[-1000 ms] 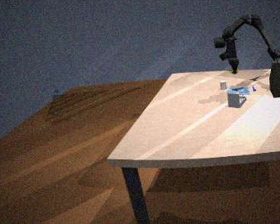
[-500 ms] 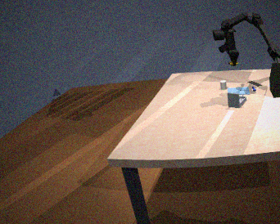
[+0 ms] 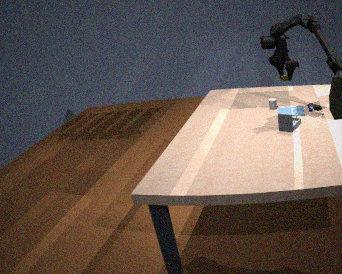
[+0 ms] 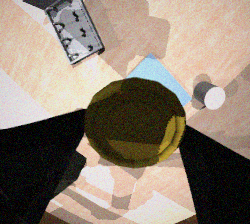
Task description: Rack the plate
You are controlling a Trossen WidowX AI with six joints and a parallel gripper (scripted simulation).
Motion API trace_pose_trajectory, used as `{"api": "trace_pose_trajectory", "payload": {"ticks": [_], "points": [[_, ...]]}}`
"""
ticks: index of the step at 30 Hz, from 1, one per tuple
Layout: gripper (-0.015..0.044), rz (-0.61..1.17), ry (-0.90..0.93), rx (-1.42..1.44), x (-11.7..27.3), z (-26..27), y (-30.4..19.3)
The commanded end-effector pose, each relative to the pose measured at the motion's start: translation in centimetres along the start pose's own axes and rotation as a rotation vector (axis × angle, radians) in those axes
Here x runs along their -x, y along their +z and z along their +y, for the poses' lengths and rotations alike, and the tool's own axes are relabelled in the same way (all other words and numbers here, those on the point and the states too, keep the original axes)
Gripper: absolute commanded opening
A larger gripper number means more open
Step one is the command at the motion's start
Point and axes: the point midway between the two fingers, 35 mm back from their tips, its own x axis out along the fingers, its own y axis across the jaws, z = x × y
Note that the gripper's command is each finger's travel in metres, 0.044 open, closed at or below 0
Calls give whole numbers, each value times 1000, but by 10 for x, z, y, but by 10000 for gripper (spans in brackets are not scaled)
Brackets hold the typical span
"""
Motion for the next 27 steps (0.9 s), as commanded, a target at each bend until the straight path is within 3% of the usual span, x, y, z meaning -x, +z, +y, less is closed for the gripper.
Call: {"api": "trace_pose_trajectory", "payload": {"ticks": [1, 27], "points": [[0, 2, 5, 146, -1, 7, 1], [0, -3, 8, 1043, -1, 40, 11]]}}
